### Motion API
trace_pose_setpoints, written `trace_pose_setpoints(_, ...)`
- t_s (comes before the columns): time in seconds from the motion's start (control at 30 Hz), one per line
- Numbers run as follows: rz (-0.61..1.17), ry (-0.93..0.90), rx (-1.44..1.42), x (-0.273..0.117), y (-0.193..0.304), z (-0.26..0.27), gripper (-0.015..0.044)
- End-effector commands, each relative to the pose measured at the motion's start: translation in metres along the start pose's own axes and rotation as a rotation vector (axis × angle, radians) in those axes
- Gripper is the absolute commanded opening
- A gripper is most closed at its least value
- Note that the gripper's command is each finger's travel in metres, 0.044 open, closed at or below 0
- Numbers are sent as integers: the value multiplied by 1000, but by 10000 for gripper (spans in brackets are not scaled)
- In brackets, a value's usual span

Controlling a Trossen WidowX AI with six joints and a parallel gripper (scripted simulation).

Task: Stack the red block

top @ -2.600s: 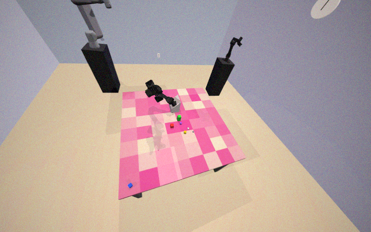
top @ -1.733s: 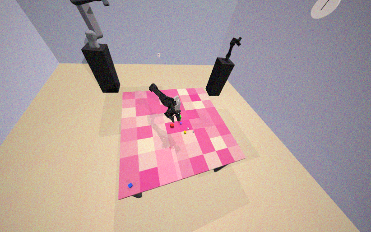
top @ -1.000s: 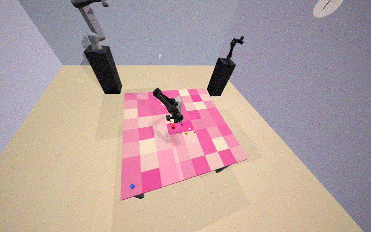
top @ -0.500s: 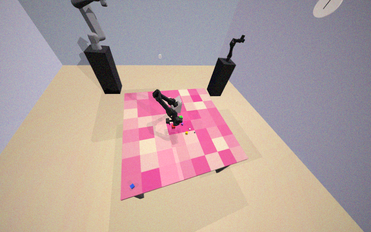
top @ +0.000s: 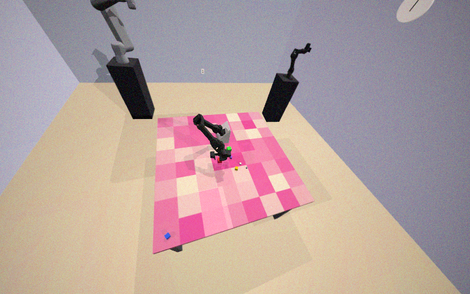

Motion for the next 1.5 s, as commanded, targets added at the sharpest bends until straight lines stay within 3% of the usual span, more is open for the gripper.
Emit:
trace_pose_setpoints(0.0,3,8,-10,8,2,1,440)
trace_pose_setpoints(0.5,3,10,-11,32,3,0,440)
trace_pose_setpoints(1.03,5,5,-7,32,3,-1,440)
trace_pose_setpoints(1.37,5,5,-7,32,3,-1,177)
trace_pose_setpoints(1.47,5,5,-7,32,3,-1,157)
Point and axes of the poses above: the point midway between the two fingers, 35 mm back from their tips, its own x axis out along the fingers, its own z axis across the jaws, y = z × x, the point moved 6 cm from there along -x, back along the fingers, and after that the axes turned 12 degrees about x, right-handed, at the moved point
